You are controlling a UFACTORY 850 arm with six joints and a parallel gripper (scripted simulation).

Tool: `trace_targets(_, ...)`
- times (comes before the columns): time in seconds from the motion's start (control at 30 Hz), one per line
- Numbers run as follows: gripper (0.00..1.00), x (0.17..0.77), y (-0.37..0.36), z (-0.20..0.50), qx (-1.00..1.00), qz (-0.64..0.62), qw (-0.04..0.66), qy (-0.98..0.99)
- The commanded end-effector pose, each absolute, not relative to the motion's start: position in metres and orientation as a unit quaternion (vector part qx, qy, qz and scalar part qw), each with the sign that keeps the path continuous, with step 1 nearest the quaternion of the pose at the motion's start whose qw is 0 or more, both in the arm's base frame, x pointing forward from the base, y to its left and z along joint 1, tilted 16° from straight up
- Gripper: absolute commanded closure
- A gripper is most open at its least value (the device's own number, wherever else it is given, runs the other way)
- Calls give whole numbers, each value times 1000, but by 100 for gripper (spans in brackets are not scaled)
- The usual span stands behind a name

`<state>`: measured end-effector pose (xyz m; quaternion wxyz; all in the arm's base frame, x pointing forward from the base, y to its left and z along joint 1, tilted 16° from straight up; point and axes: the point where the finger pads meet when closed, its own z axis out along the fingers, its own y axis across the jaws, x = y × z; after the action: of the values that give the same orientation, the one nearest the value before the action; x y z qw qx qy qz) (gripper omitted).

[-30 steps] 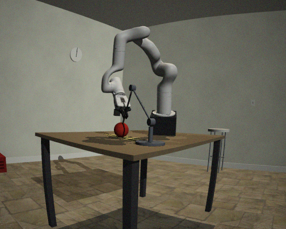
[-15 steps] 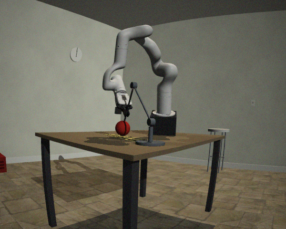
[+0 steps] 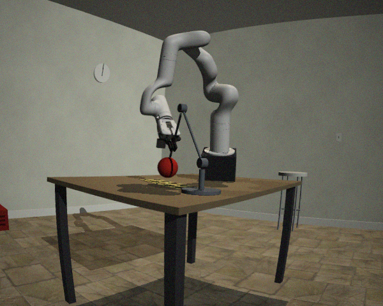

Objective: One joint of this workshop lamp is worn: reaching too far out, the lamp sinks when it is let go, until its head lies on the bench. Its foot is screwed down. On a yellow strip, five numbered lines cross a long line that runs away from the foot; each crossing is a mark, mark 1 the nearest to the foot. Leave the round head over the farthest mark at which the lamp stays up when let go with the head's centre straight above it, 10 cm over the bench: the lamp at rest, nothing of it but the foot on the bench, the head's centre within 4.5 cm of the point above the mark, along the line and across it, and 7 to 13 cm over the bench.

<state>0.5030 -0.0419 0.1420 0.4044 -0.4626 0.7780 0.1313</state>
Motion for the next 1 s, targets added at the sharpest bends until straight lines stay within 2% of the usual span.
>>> trace_targets(0.0, 100, 509, -32, 152, -463, 131, 405, 777)
trace_targets(0.8, 100, 515, -19, 165, -464, 131, 405, 777)
trace_targets(0.83, 0, 515, -19, 165, -464, 131, 405, 777)
trace_targets(0.97, 0, 515, -20, 165, -464, 131, 405, 777)
